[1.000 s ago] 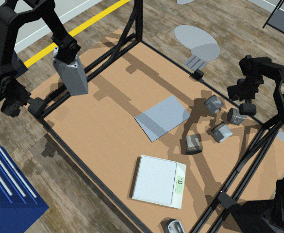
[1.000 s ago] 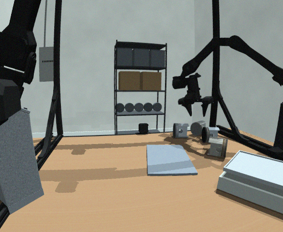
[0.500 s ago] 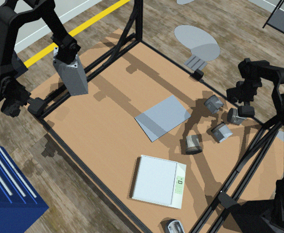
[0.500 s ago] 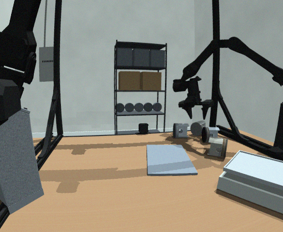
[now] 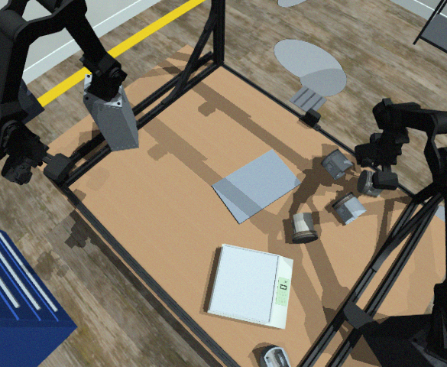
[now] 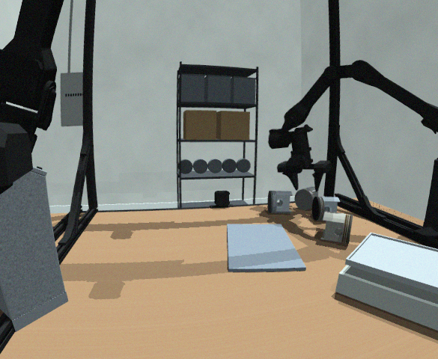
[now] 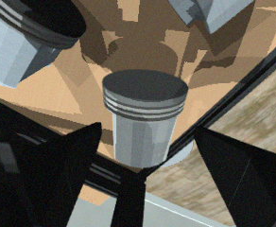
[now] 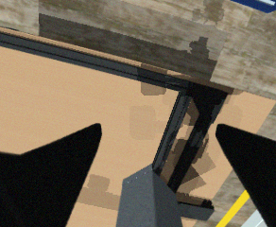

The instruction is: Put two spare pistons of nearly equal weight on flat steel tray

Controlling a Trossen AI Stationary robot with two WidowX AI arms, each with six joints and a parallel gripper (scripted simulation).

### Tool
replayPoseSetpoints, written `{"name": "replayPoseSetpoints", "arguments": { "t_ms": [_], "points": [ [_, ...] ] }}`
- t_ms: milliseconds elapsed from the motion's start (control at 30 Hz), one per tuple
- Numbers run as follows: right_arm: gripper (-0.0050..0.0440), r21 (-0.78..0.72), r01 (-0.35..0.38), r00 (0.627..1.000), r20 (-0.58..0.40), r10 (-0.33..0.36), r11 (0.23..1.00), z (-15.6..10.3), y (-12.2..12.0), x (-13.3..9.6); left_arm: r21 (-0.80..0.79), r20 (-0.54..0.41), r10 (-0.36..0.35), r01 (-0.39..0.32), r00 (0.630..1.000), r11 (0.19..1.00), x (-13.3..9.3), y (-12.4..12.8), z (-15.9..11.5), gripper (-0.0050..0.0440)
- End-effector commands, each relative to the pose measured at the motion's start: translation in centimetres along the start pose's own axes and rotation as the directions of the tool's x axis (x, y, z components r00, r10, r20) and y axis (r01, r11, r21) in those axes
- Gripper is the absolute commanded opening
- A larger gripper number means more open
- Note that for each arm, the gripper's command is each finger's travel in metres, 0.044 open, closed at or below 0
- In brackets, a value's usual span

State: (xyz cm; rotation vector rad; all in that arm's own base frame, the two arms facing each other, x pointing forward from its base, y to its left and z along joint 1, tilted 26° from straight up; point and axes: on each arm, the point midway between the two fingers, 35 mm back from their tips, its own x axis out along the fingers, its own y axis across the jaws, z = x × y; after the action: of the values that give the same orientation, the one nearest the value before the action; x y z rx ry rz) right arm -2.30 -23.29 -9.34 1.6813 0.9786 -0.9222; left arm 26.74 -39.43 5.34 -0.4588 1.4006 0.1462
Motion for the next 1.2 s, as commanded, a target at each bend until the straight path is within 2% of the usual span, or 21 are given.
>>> {"name": "replayPoseSetpoints", "arguments": {
  "t_ms": [0, 533, 733, 767, 1167],
  "points": [
    [0.0440, 0.000, -0.001, 1.000, -0.001, 0.001, 1.000, 0.0, 0.0, 0.0, 0.004, -0.006, 0.023, -0.022, 1.000, 1.000, 1.5, 0.5, -0.1, 0.0378],
    [0.0440, 0.000, -0.001, 1.000, -0.001, 0.001, 1.000, 0.0, 0.0, 0.0, 0.004, -0.006, 0.023, -0.022, 1.000, 1.000, 3.9, 0.5, -0.1, 0.0378],
    [0.0440, 0.000, -0.001, 1.000, -0.001, 0.001, 1.000, 0.0, 0.0, 0.0, 0.008, -0.006, 0.025, -0.025, 1.000, 1.000, 4.1, 0.7, -0.2, 0.0378],
    [0.0440, 0.000, -0.001, 1.000, -0.001, 0.001, 1.000, 0.0, 0.0, 0.0, 0.008, -0.006, 0.025, -0.025, 1.000, 1.000, 4.1, 0.7, -0.2, 0.0158],
    [0.0440, 0.000, -0.001, 1.000, -0.001, 0.001, 1.000, 0.0, 0.0, 0.0, 0.008, -0.006, 0.025, -0.025, 1.000, 1.000, 4.1, 0.7, -0.2, 0.0158]
  ]
}}
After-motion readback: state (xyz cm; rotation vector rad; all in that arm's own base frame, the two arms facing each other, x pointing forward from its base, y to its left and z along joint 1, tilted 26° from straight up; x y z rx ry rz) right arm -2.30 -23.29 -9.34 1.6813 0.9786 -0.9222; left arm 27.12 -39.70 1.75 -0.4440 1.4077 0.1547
